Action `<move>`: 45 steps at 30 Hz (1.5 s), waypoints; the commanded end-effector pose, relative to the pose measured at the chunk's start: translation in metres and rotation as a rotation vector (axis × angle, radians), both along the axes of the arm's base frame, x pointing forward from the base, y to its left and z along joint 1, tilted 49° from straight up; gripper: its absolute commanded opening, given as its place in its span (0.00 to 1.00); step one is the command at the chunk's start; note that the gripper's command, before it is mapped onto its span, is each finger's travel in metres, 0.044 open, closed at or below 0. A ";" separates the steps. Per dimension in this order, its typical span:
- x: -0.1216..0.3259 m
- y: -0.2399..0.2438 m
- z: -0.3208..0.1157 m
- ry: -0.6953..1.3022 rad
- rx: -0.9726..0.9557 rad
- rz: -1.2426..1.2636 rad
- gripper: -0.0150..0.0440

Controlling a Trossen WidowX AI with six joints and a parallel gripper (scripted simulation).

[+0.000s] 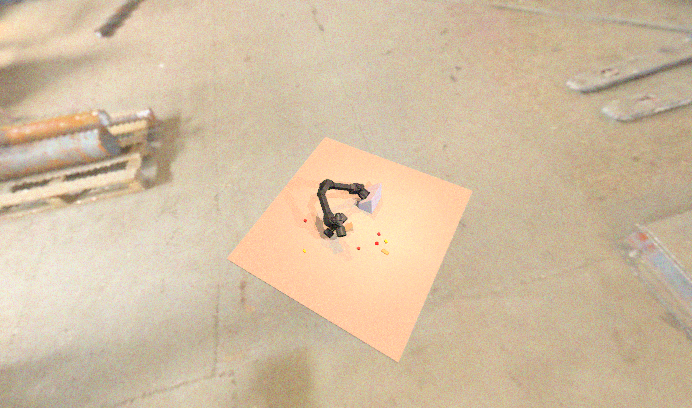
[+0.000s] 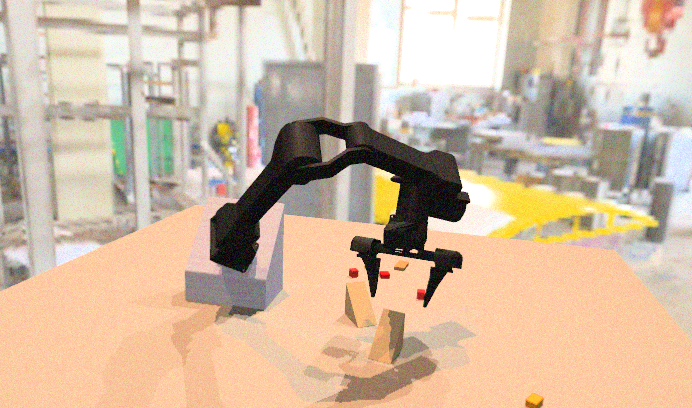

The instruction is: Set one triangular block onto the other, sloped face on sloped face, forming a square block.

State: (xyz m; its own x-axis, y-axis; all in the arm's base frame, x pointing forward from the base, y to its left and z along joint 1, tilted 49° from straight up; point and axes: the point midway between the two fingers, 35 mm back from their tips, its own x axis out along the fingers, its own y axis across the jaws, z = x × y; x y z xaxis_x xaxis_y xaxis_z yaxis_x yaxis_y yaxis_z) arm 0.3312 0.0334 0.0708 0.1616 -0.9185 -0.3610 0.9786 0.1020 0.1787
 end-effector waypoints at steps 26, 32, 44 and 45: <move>0.007 -0.044 -0.014 -0.013 -0.043 -0.020 1.00; 0.008 -0.053 -0.016 -0.015 -0.053 -0.027 1.00; 0.008 -0.071 -0.021 -0.019 -0.074 -0.041 1.00; 0.007 -0.071 -0.021 -0.019 -0.074 -0.042 1.00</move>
